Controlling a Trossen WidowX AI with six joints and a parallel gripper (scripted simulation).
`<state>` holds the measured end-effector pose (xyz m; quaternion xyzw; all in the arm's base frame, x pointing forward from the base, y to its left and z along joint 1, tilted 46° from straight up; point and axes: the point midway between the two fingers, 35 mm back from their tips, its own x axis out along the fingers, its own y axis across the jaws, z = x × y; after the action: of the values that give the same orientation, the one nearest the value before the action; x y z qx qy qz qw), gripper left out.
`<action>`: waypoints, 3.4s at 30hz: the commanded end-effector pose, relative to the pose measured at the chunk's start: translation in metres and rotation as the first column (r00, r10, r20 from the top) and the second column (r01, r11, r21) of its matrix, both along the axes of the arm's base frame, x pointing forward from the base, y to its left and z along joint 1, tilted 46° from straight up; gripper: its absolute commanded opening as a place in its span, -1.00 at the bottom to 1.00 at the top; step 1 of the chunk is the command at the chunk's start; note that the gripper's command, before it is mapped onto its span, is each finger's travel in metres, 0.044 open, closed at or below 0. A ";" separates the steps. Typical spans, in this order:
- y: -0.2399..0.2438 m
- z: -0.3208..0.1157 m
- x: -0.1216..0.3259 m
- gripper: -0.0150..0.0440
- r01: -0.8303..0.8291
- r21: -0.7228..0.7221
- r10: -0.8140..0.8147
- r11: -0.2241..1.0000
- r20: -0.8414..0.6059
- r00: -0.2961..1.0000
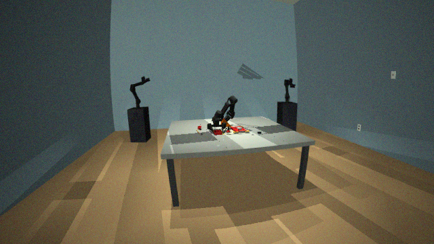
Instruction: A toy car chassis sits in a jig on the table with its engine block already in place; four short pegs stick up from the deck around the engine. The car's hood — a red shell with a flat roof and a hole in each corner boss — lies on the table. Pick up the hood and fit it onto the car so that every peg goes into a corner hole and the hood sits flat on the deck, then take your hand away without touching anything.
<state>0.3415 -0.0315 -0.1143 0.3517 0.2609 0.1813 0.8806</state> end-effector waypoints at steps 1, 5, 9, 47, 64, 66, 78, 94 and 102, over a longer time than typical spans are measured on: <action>0.001 -0.002 0.000 1.00 0.005 0.000 -0.005 1.000 -0.002 1.000; 0.002 -0.003 0.000 1.00 0.005 0.000 -0.005 1.000 -0.002 1.000; 0.004 -0.005 -0.001 1.00 0.005 0.001 -0.005 1.000 -0.002 1.000; -0.043 0.040 0.008 -0.49 -0.001 -0.004 0.001 1.000 -0.002 1.000; -0.049 0.047 0.007 -0.49 -0.016 -0.042 0.017 0.999 0.024 1.000; -0.049 0.047 0.007 -0.49 -0.029 -0.077 0.032 0.997 0.045 0.998; -0.048 0.046 0.007 -0.49 -0.096 -0.316 0.156 0.944 0.170 0.973; -0.048 0.046 0.007 -0.49 -0.117 -0.615 0.353 0.779 0.277 0.894; -0.048 0.046 0.007 -0.49 -0.097 -0.741 0.457 0.664 0.299 0.838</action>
<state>0.3484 -0.0795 -0.0687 -0.0706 0.1566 0.2772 0.9453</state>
